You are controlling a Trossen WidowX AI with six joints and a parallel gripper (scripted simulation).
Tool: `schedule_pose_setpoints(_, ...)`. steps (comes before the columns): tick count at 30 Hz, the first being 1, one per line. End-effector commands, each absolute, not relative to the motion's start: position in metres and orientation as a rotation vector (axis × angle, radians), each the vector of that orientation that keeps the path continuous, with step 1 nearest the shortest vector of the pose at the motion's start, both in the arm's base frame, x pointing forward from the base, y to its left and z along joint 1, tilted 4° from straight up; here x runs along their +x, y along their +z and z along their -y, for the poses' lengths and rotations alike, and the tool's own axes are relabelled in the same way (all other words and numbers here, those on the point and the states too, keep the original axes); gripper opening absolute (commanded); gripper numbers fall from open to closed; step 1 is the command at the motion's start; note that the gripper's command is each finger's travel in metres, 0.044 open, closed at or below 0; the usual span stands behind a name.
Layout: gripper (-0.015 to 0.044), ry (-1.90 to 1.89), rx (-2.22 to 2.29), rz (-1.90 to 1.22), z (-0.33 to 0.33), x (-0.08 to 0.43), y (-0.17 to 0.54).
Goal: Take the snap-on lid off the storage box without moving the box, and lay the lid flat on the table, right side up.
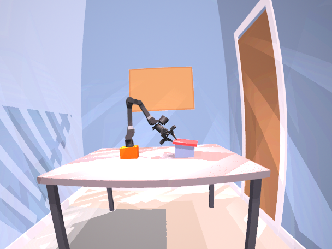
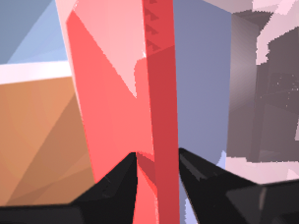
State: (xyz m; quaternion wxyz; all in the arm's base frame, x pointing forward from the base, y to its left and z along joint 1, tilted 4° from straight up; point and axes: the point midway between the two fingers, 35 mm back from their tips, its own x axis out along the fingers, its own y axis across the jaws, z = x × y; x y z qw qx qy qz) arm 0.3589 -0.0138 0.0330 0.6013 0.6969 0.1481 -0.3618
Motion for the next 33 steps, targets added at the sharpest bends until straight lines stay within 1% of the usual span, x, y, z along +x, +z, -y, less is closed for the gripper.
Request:
schedule_pose_setpoints(1,0.0000,-0.827,1.615,-0.339,0.014,0.361,0.043)
schedule_pose_setpoints(33,0.0000,-0.826,1.615,-0.338,0.020,0.376,0.084)
